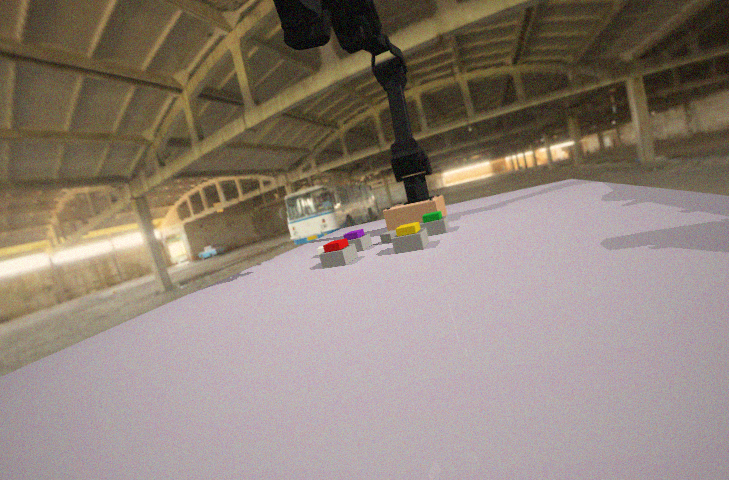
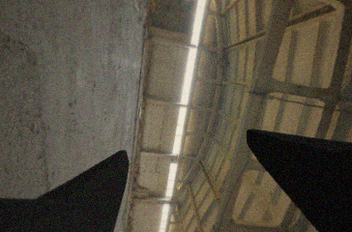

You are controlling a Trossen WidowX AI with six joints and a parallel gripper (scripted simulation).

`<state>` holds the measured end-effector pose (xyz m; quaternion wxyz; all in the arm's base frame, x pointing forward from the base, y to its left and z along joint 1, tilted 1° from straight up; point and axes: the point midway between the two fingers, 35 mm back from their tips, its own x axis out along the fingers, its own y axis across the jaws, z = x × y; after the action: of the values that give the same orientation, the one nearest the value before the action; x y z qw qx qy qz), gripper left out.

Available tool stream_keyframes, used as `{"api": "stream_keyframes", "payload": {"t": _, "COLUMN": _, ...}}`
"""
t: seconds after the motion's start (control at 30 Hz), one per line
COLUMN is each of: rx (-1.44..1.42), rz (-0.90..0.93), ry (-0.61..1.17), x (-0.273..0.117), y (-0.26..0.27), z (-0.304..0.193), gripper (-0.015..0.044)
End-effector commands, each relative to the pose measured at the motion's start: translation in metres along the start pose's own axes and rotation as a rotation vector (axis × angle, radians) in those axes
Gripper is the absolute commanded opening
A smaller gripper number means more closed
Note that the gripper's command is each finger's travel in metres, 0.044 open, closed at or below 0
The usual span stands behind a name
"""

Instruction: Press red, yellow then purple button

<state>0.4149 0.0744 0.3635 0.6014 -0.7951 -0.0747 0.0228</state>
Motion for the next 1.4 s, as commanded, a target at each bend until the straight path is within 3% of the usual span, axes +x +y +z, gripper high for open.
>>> {"api": "stream_keyframes", "payload": {"t": 0.0, "rx": 0.015, "rz": 0.016, "ry": -0.001, "x": 0.001, "y": 0.004, "z": 0.000, "gripper": 0.0400}}
{"api": "stream_keyframes", "payload": {"t": 0.13, "rx": 0.328, "rz": 0.352, "ry": 0.025, "x": 0.010, "y": 0.082, "z": -0.010, "gripper": 0.0400}}
{"api": "stream_keyframes", "payload": {"t": 0.33, "rx": 0.755, "rz": 0.781, "ry": 0.223, "x": -0.015, "y": 0.174, "z": -0.023, "gripper": 0.0400}}
{"api": "stream_keyframes", "payload": {"t": 0.57, "rx": 1.152, "rz": 1.164, "ry": 0.604, "x": -0.071, "y": 0.240, "z": -0.033, "gripper": 0.0400}}
{"api": "stream_keyframes", "payload": {"t": 0.73, "rx": 1.380, "rz": 1.388, "ry": 0.985, "x": -0.121, "y": 0.264, "z": -0.037, "gripper": 0.0400}}
{"api": "stream_keyframes", "payload": {"t": 0.8, "rx": 1.421, "rz": 1.431, "ry": 1.081, "x": -0.133, "y": 0.267, "z": -0.037, "gripper": 0.0400}}
{"api": "stream_keyframes", "payload": {"t": 1.27, "rx": 1.421, "rz": 1.431, "ry": 1.081, "x": -0.133, "y": 0.267, "z": -0.037, "gripper": 0.0400}}
{"api": "stream_keyframes", "payload": {"t": 1.37, "rx": 1.421, "rz": 1.431, "ry": 1.081, "x": -0.132, "y": 0.289, "z": -0.031, "gripper": 0.0321}}
